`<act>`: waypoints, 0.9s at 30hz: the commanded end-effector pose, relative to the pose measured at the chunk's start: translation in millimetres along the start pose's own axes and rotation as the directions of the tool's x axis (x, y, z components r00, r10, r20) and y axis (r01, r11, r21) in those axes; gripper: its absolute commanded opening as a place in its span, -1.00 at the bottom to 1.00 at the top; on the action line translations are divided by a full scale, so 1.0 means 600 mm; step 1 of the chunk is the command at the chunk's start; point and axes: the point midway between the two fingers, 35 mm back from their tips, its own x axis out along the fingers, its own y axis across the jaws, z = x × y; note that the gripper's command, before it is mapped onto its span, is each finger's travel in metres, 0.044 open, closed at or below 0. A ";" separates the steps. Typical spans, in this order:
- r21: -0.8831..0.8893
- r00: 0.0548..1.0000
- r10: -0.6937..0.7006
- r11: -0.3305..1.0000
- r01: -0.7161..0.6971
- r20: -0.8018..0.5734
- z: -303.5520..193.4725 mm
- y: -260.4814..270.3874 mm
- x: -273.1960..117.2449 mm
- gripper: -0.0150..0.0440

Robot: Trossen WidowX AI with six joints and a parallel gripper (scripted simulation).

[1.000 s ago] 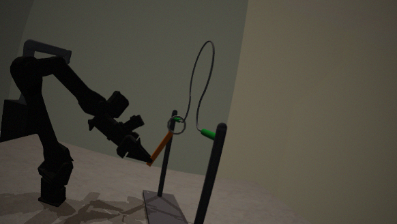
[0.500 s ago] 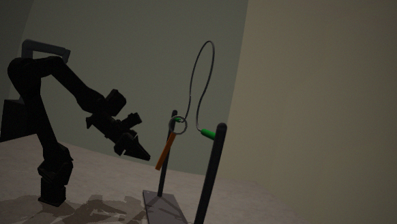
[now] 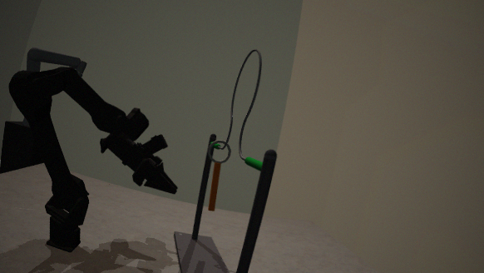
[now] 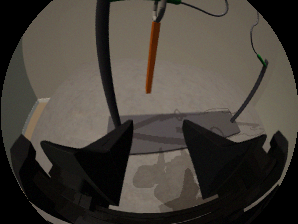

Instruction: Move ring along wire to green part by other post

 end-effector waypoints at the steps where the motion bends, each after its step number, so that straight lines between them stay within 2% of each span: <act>1: 0.006 1.000 0.010 1.000 -0.011 0.021 0.008 -0.004 -0.050 0.67; 5: 0.005 1.000 0.011 1.000 -0.011 0.023 0.009 -0.004 -0.053 1.00; 27: 0.005 1.000 0.011 1.000 -0.011 0.023 0.009 -0.004 -0.053 1.00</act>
